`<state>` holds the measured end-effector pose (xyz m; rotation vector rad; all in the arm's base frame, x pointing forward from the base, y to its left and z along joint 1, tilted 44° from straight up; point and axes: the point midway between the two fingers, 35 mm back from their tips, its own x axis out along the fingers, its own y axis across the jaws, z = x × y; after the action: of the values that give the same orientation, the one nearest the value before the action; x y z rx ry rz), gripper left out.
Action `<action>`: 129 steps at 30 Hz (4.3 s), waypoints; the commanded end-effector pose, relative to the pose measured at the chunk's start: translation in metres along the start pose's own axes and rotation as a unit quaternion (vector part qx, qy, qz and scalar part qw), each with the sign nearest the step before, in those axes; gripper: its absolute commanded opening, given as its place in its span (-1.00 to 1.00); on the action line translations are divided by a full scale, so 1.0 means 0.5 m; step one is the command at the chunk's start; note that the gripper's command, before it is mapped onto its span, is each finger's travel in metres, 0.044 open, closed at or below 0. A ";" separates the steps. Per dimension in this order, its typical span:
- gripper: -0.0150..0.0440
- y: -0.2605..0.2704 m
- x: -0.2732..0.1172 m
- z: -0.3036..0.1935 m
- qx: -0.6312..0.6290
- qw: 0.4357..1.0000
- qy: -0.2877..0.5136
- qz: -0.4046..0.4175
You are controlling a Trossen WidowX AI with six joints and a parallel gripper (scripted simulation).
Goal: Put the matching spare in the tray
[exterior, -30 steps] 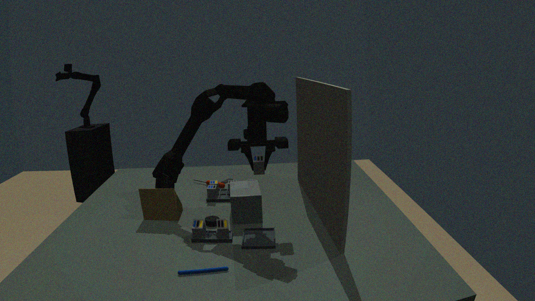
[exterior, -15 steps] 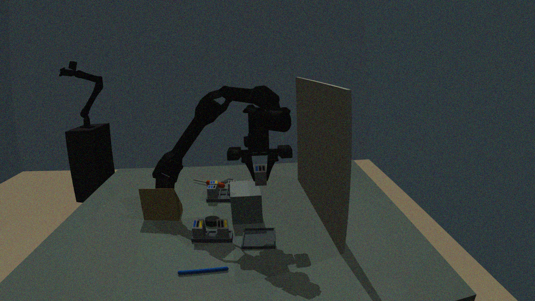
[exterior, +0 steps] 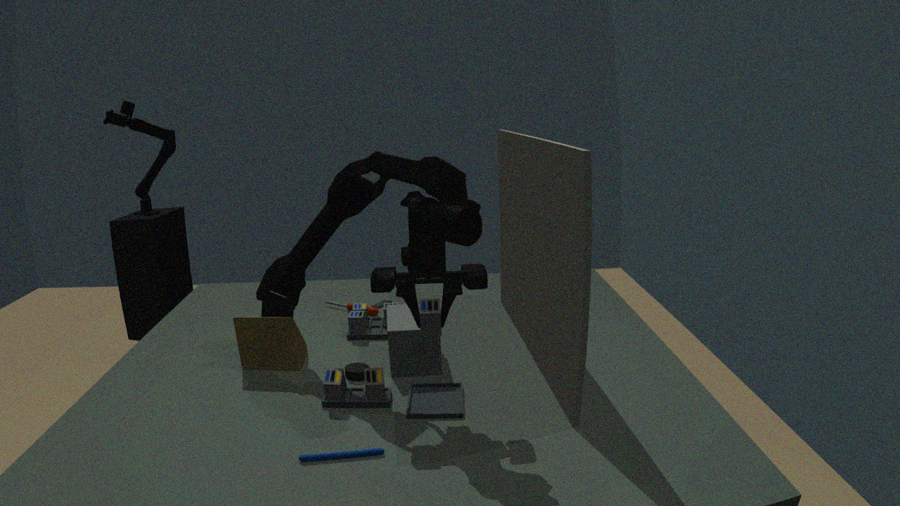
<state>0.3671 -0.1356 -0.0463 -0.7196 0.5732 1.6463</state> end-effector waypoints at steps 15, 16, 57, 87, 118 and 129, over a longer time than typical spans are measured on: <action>-0.49 -0.006 0.022 -0.009 -0.006 1.000 0.004 0.000; -0.49 -0.006 0.024 -0.009 -0.006 1.000 0.004 0.000; -0.49 -0.013 0.090 -0.013 -0.006 1.000 0.004 0.000; -0.49 -0.014 0.139 -0.014 -0.006 1.000 0.004 -0.001; -0.49 -0.012 0.188 -0.012 -0.007 1.000 0.003 -0.001; -0.49 -0.010 0.206 -0.011 -0.007 1.000 0.003 -0.001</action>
<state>0.3615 -0.0722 -0.1227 -0.7416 0.5674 1.6496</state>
